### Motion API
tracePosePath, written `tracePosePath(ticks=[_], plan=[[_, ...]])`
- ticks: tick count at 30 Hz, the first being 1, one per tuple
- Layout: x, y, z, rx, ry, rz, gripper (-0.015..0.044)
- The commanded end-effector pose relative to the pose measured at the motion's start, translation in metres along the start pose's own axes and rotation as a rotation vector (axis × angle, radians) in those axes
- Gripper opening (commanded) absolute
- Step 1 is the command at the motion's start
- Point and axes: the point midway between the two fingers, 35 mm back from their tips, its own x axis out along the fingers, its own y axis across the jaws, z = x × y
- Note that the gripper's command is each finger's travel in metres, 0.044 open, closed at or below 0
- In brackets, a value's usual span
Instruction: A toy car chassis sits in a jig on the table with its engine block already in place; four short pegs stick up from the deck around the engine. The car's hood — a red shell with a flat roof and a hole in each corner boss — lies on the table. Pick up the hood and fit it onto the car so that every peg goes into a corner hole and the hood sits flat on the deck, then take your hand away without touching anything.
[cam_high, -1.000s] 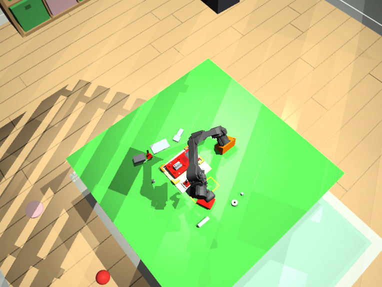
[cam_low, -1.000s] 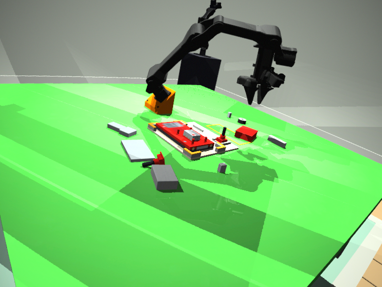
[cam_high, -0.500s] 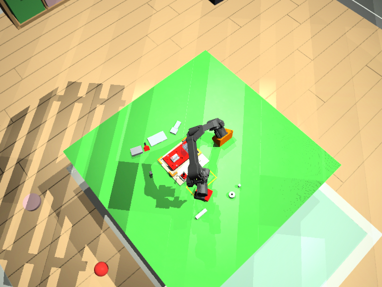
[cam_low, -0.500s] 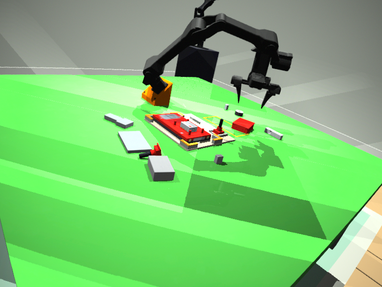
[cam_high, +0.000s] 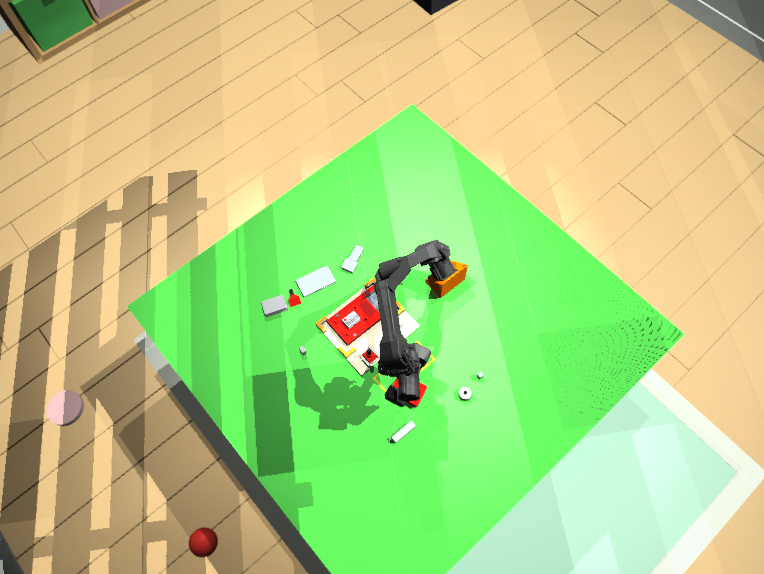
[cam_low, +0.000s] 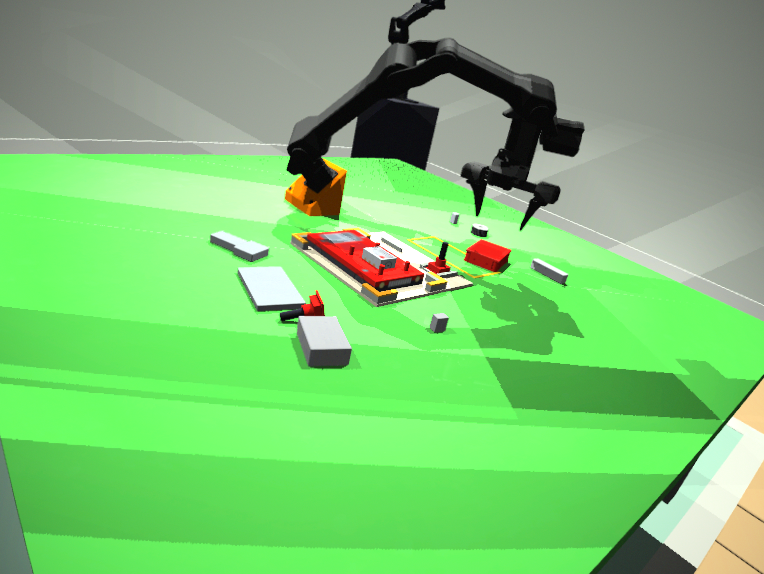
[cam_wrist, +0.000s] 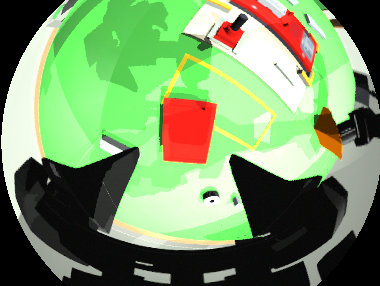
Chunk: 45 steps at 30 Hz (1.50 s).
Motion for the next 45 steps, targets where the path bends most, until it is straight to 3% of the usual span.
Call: tracePosePath(ticks=[1,45], plan=[[0.006,-0.001,-0.001,0.003,-0.001,-0.009,0.0440],[0.032,-0.001,-0.001,0.003,-0.001,-0.009,0.0440]])
